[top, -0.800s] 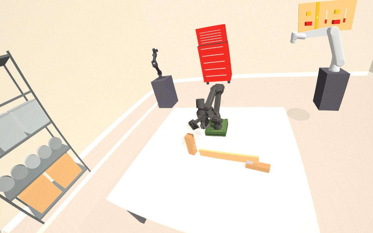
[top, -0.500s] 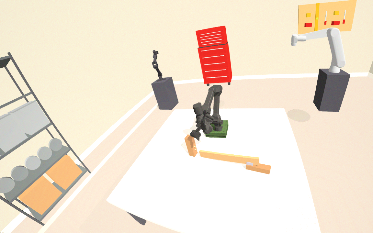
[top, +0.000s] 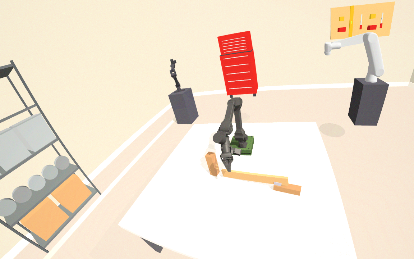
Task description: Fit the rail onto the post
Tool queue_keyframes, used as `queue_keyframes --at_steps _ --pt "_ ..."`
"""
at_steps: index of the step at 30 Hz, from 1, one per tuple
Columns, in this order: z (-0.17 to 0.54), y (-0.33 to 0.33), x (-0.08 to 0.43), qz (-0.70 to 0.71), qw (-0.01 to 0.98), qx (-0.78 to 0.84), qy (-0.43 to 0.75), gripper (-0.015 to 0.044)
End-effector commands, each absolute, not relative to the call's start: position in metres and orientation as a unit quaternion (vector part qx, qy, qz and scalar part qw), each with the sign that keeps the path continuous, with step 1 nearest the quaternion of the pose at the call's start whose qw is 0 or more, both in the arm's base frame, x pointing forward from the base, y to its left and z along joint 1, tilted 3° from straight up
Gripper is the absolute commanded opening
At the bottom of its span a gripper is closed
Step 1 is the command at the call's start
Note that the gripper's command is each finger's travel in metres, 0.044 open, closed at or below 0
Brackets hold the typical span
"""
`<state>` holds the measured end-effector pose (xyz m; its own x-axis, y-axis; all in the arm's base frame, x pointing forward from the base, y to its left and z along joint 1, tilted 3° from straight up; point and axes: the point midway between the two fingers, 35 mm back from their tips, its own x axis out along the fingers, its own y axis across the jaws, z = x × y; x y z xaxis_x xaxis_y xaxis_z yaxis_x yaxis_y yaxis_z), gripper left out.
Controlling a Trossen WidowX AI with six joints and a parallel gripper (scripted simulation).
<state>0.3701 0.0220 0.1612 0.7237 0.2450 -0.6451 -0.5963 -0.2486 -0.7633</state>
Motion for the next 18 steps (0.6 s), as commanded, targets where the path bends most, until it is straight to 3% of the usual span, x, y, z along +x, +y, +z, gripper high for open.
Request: queue_keyframes --at_steps 1,18 --pt "0.091 0.024 0.312 0.441 0.561 -0.501 0.49 0.044" --pt "0.089 0.021 0.3 0.44 0.546 -0.486 0.521 0.044"
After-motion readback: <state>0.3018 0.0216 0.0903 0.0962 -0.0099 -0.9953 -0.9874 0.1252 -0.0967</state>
